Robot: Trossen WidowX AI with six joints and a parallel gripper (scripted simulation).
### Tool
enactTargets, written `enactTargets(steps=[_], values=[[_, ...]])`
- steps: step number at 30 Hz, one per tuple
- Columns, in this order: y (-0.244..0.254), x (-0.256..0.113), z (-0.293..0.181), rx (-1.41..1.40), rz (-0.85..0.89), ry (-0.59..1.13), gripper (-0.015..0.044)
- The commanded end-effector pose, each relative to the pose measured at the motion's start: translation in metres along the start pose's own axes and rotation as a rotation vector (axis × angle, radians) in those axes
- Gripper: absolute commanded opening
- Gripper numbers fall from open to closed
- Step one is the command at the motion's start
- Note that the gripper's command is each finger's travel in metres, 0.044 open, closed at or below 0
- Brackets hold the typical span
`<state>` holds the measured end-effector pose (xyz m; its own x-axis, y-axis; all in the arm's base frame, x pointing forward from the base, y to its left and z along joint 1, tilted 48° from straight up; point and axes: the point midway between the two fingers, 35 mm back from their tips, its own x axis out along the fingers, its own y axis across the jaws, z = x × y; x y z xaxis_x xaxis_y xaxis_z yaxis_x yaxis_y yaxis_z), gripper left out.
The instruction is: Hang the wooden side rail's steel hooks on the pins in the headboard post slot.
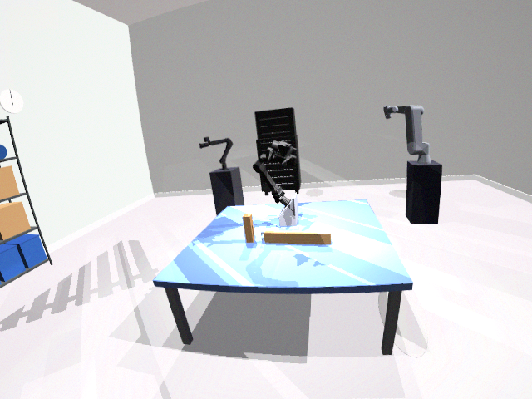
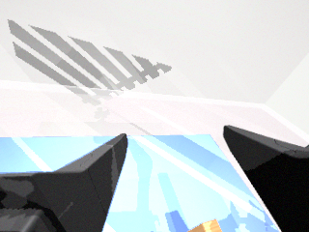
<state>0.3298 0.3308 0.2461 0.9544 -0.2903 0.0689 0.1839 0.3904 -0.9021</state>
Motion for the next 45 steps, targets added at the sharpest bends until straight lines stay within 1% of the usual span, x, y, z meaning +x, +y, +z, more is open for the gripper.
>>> enactTargets(steps=[1,2,14,25,37,45], values=[[0.000,0.001,0.000,0.007,0.000,0.001,0.0426],[-0.001,0.002,-0.002,0.030,0.000,0.002,0.0440],[-0.012,0.049,-0.056,0.709,-0.013,0.072,0.0440],[-0.021,0.078,-0.121,1.347,-0.057,0.167,0.0440],[-0.025,0.087,-0.173,1.778,-0.124,0.256,0.0440],[-0.025,0.087,-0.207,2.070,-0.207,0.317,0.0440]])
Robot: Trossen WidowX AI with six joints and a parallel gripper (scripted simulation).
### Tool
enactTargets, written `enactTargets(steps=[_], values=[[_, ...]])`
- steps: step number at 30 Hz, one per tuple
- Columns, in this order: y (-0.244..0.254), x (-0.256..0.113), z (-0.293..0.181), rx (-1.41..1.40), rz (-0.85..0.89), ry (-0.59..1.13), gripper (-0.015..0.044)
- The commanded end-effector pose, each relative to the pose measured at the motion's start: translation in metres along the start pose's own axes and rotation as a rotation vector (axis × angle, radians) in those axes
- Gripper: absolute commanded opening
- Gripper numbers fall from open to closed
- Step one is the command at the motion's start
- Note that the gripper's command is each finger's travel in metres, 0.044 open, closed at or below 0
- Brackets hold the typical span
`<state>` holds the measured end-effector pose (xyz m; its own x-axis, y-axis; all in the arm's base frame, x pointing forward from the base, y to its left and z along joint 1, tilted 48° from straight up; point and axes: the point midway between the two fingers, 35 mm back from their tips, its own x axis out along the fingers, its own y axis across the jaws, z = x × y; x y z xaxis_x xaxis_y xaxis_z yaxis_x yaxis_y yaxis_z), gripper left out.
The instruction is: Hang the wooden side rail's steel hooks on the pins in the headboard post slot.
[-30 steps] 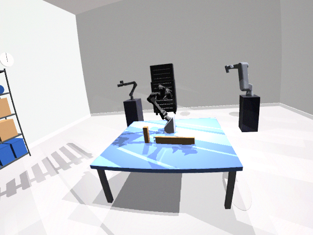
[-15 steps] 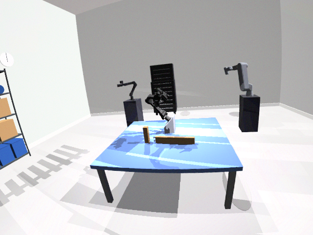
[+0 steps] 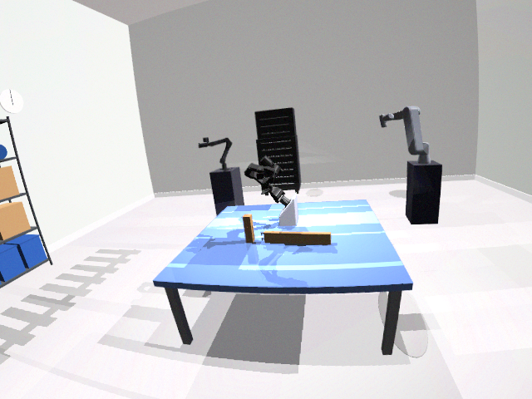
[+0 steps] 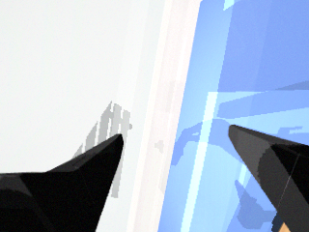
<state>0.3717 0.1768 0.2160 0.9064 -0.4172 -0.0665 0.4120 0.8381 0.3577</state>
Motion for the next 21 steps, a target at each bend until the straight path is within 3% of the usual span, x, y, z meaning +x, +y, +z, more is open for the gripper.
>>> enactTargets(steps=[1,21], values=[[-0.071,0.017,-0.005,0.627,-0.125,0.054,0.0440],[-0.160,0.019,-0.009,1.317,-0.347,-0.053,0.0440]])
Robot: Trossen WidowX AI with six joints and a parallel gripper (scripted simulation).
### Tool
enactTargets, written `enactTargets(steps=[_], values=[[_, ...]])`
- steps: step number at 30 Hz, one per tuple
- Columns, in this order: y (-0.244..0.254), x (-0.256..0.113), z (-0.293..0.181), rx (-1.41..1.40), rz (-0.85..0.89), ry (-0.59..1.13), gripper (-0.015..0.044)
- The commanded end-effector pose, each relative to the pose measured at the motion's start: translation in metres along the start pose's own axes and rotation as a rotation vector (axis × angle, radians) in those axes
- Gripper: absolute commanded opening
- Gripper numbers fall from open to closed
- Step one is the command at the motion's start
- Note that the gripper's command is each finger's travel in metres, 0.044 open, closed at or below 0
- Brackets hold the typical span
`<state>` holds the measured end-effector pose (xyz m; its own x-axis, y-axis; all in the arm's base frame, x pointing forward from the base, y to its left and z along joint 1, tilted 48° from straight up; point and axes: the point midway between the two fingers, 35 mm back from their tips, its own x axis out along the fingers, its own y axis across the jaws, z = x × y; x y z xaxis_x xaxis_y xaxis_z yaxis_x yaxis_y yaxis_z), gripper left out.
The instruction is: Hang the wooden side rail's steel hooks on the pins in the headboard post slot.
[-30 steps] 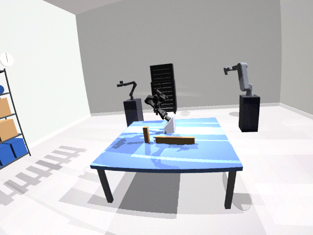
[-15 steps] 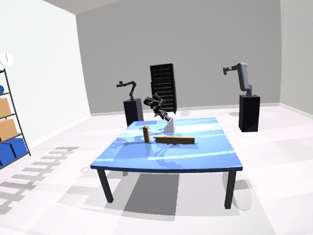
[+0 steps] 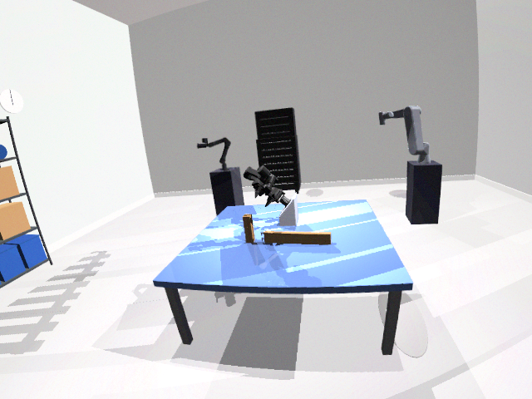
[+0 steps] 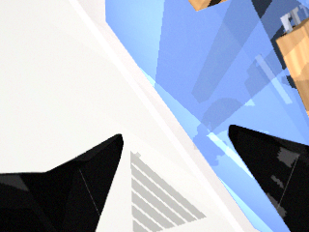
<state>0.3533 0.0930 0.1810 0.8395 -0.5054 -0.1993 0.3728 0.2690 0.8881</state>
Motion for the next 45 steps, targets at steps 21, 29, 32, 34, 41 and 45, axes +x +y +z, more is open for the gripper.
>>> enactTargets(steps=[21,29,32,34,41,45], values=[[-0.118,0.011,0.110,1.232,-0.156,-0.370,0.0440],[-0.118,0.011,0.110,1.232,-0.156,-0.370,0.0440],[-0.118,0.011,0.110,1.232,-0.156,-0.370,0.0440],[-0.118,0.011,0.110,1.232,-0.156,-0.370,0.0440],[-0.118,0.011,0.110,1.232,-0.156,-0.370,0.0440],[-0.118,0.011,0.110,1.232,-0.156,-0.370,0.0440]])
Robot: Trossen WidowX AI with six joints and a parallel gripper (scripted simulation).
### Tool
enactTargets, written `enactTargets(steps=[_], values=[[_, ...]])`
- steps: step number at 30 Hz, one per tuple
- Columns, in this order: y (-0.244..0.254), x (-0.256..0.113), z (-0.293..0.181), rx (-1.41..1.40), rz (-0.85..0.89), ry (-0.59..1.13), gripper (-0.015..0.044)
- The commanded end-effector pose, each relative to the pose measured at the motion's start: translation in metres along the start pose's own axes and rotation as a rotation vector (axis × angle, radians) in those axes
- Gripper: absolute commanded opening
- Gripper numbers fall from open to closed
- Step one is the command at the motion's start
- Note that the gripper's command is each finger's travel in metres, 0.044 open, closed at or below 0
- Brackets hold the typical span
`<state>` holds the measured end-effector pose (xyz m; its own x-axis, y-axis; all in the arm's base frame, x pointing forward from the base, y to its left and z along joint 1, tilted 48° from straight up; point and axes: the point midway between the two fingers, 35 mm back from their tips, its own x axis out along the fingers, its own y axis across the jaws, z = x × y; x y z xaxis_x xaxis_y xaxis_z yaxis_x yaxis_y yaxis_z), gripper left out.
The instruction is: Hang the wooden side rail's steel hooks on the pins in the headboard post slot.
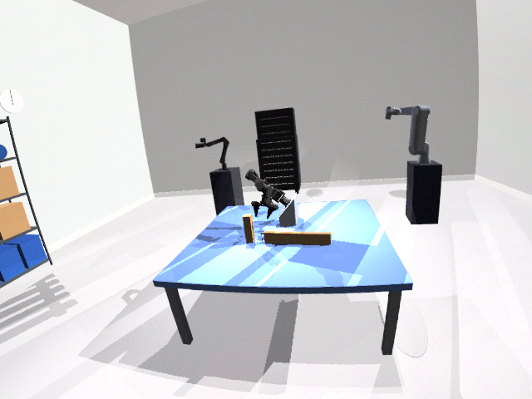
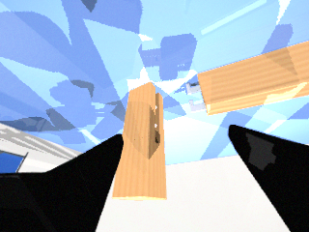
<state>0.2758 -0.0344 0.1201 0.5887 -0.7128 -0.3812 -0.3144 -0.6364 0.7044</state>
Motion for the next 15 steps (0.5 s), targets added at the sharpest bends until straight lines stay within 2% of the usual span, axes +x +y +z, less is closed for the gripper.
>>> enactTargets(steps=[1,9,15], values=[[0.000,0.000,0.001,0.006,-0.003,-0.002,0.0440],[-0.001,0.000,0.000,-0.010,-0.004,-0.003,0.0440],[-0.010,-0.002,-0.009,-0.533,-0.030,-0.015,0.0440]])
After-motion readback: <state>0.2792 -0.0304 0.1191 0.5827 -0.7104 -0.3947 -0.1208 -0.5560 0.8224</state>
